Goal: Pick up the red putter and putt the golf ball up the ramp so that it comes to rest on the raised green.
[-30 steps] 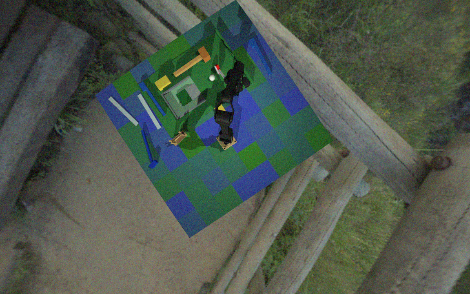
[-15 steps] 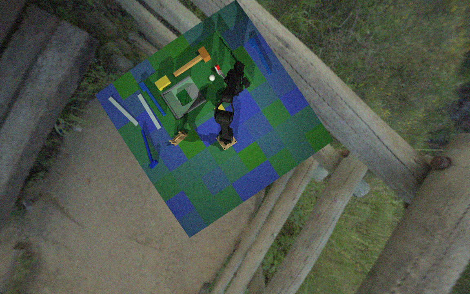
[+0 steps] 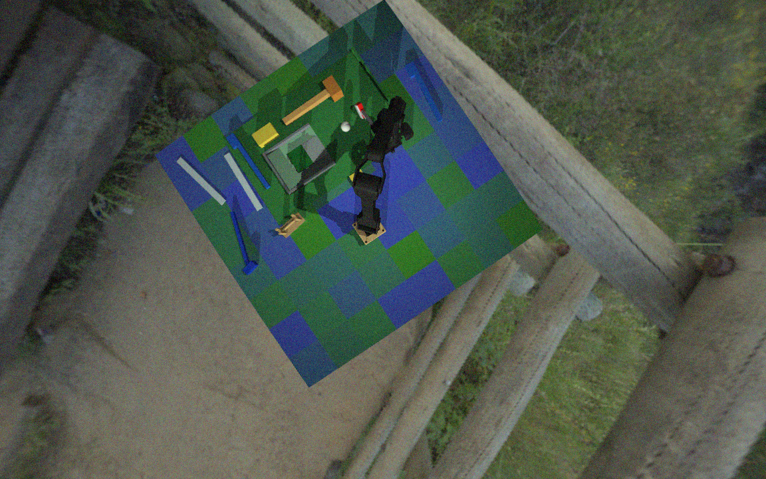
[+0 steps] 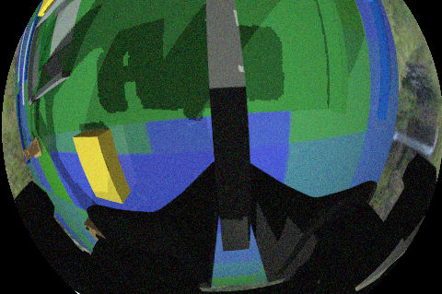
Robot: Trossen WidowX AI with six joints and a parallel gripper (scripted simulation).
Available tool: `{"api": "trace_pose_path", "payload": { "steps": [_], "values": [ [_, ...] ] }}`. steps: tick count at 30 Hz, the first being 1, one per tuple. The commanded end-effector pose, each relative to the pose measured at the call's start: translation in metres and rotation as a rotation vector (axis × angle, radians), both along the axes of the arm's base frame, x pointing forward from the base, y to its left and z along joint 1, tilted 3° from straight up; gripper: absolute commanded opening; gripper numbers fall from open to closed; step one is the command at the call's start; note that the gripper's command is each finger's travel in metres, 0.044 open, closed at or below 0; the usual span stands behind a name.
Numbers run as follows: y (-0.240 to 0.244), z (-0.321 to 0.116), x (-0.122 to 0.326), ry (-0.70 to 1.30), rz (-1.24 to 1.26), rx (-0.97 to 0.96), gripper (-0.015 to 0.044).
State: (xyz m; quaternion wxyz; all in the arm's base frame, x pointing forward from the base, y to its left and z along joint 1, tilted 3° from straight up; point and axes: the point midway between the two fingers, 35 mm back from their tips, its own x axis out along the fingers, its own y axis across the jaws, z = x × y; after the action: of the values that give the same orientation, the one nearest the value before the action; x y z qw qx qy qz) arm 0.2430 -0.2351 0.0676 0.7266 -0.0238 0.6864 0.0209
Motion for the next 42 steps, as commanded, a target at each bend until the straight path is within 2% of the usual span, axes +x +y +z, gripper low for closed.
{"api": "trace_pose_path", "payload": {
  "steps": [1, 5, 14, 22, 34, 42],
  "values": [
    [0.000, 0.000, 0.000, 0.000, 0.000, 0.000, 0.0000],
    [0.011, 0.001, 0.002, 0.000, 0.000, 0.000, 0.0000],
    [0.133, 0.000, -0.007, -0.004, 0.002, 0.007, 0.0000],
    [0.135, 0.005, -0.008, -0.004, 0.002, 0.007, 0.0000],
    [0.135, 0.059, -0.012, -0.004, 0.002, 0.007, 0.0000],
    [0.135, 0.051, -0.012, 0.005, 0.005, 0.012, 0.0000]
  ]
}}
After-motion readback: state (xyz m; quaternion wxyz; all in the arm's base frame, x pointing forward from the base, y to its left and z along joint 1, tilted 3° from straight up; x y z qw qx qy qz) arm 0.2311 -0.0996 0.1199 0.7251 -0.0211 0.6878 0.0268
